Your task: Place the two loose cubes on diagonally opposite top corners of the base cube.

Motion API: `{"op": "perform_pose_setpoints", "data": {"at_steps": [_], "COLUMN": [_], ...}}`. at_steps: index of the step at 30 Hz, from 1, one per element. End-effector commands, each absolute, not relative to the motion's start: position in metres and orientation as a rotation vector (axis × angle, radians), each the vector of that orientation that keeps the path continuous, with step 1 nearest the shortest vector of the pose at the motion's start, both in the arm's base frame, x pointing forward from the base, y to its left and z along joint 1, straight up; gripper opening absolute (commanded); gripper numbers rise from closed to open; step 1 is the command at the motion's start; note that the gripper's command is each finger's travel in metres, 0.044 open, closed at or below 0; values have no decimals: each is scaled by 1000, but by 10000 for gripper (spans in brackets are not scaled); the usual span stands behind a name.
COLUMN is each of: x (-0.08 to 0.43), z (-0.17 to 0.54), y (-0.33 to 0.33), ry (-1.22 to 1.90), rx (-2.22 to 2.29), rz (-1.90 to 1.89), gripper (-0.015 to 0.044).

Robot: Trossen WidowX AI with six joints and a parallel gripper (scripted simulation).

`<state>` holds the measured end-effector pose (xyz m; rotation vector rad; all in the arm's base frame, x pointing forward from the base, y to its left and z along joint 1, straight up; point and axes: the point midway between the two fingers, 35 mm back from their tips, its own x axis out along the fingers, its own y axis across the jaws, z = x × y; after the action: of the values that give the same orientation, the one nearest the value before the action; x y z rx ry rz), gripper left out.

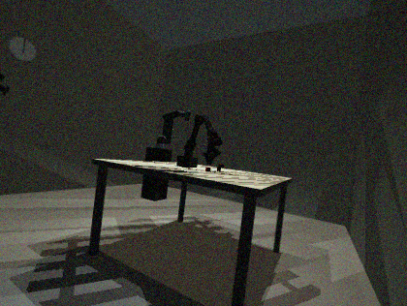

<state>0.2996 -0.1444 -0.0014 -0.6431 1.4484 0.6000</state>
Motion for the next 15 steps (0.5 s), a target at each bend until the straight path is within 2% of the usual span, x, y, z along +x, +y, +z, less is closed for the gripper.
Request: {"op": "perform_pose_setpoints", "data": {"at_steps": [1,15], "x": [296,297], "z": [-7,-29], "y": [-143,-144], "ry": [1457,1457], "rx": [-642,-642], "rz": [609,610], "gripper": [265,265]}}
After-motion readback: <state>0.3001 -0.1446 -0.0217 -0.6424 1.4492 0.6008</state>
